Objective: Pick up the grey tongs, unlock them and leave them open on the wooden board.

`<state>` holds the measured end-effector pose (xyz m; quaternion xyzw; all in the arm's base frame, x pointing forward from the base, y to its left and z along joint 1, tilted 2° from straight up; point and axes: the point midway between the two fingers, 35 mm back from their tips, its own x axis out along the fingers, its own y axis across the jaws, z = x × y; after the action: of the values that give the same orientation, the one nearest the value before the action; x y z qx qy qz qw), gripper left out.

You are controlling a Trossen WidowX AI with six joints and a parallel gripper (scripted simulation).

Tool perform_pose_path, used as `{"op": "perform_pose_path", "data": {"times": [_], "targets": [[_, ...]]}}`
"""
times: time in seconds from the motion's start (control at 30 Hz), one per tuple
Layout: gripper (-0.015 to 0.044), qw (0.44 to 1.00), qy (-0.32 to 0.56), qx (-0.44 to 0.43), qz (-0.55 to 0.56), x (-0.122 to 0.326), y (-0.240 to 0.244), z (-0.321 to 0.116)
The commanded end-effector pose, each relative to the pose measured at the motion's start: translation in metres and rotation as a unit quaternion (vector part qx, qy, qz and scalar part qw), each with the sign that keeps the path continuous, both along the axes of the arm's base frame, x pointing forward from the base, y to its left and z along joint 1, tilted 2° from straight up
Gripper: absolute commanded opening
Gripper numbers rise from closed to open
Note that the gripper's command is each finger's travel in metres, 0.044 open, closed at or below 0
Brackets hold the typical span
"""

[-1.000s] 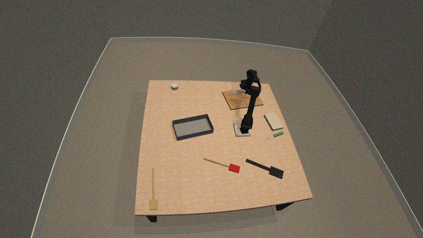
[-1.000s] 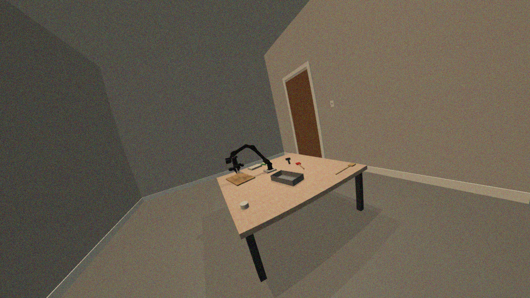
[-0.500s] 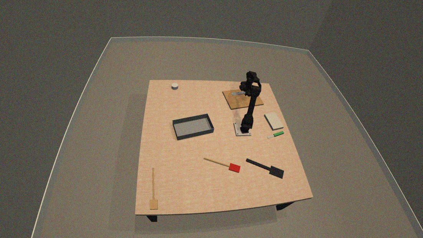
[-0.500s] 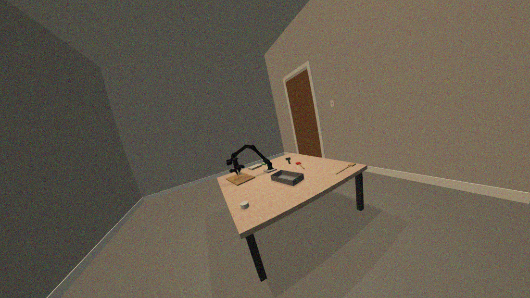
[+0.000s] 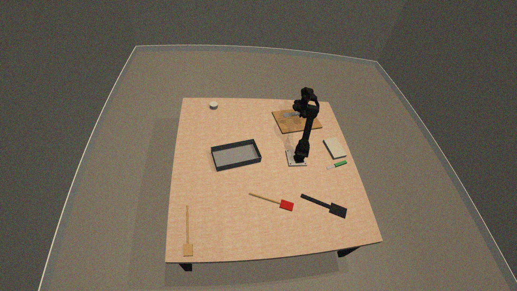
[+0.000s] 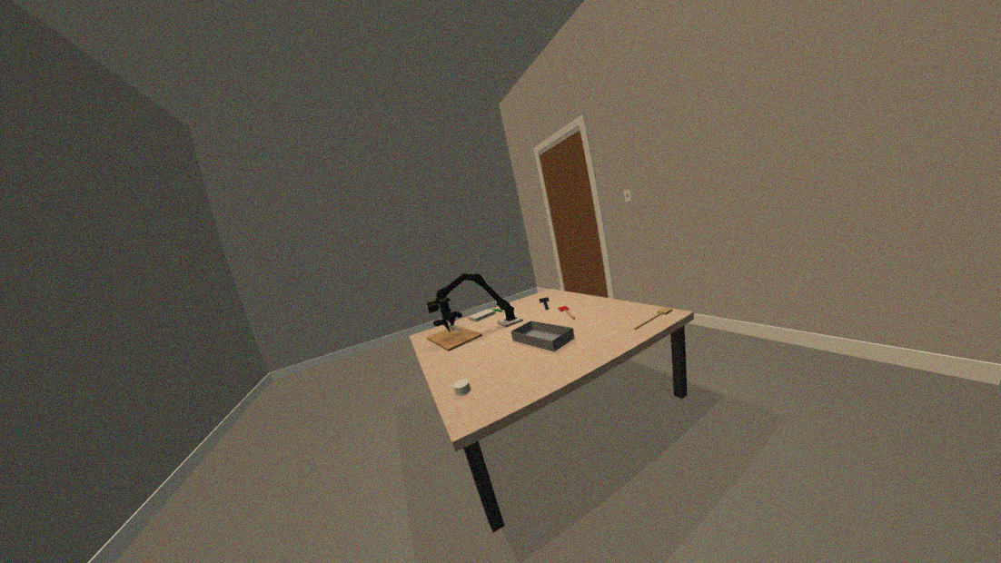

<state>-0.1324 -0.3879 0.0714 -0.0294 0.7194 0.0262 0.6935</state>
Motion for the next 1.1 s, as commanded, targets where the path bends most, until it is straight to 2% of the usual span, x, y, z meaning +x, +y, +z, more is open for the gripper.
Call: {"op": "perform_pose_path", "data": {"times": [0.0,0.3,0.33,0.57,0.9,1.07], "targets": [[0.0191,1.000,0.000,0.000,0.000,0.000,0.000,0.000],[0.0427,1.000,0.000,0.000,0.000,0.000,0.000,0.000],[0.0440,1.000,0.000,0.000,0.000,0.000,0.000,0.000],[0.0440,1.000,-0.001,0.000,0.000,-0.005,0.016,0.017],[0.0440,1.000,-0.001,0.004,0.002,-0.011,0.137,0.104],[0.0440,1.000,-0.001,0.005,0.002,-0.009,0.149,0.111]]}}
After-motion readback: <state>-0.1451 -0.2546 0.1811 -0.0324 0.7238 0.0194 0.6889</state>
